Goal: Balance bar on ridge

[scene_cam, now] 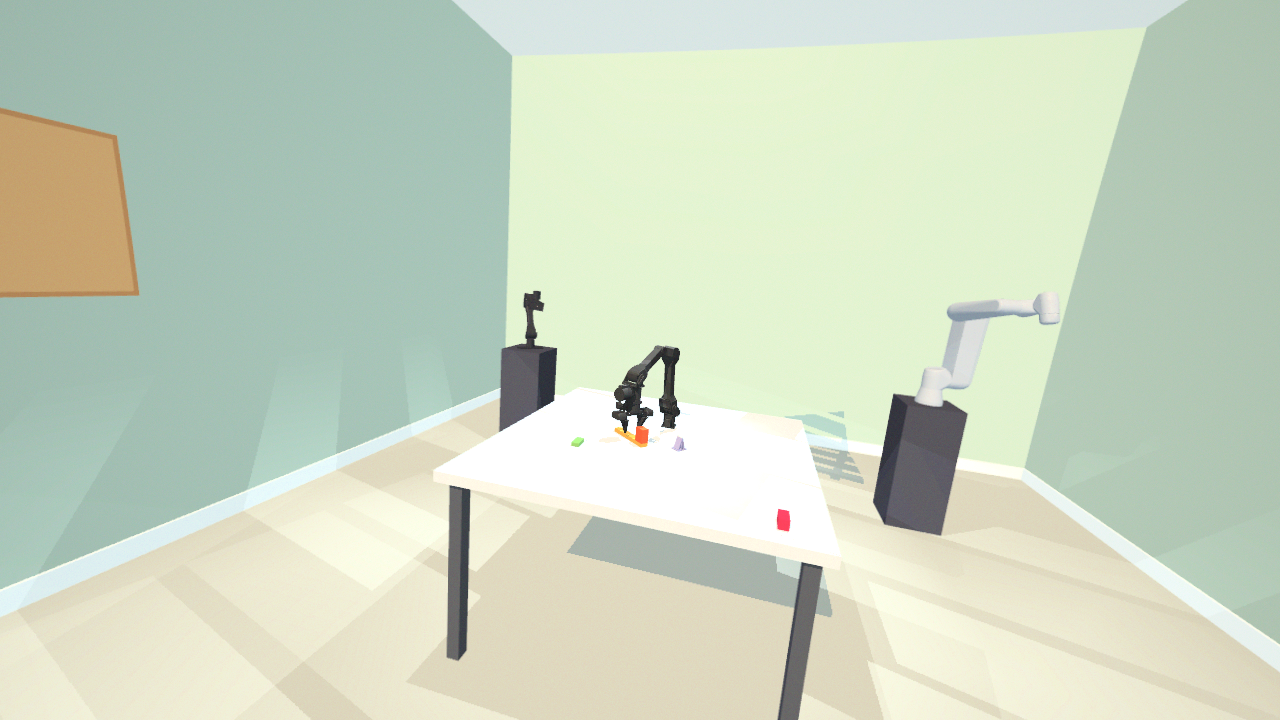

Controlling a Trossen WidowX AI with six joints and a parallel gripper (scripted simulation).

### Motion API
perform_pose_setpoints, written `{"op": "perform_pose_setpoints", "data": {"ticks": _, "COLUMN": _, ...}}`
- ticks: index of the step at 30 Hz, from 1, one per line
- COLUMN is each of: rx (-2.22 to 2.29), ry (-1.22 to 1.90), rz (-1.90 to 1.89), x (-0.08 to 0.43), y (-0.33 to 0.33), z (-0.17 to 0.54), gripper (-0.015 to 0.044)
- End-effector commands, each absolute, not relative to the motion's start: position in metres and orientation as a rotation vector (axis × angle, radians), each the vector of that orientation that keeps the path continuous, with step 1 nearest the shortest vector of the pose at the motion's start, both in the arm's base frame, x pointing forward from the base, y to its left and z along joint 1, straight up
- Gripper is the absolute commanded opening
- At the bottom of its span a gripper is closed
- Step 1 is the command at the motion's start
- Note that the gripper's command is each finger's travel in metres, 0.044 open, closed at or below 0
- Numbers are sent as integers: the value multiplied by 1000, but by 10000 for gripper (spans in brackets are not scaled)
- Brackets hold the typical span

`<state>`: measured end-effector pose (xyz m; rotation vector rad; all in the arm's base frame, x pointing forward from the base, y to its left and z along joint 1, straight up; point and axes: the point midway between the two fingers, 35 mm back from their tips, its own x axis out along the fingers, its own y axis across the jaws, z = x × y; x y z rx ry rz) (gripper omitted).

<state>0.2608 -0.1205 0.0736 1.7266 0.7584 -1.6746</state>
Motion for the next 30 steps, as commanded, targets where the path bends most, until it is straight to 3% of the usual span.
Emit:
{"op": "perform_pose_setpoints", "data": {"ticks": 1, "rx": 1723, "ry": 758, "rz": -1686, "x": 259, "y": -121, "z": 65, "gripper": 315}}
{"op": "perform_pose_setpoints", "data": {"ticks": 28, "rx": 1723, "ry": 759, "rz": -1686, "x": 259, "y": -121, "z": 48, "gripper": 315}}
{"op": "perform_pose_setpoints", "data": {"ticks": 30, "rx": 1724, "ry": 764, "rz": -1682, "x": 259, "y": -120, "z": 49, "gripper": 262}}
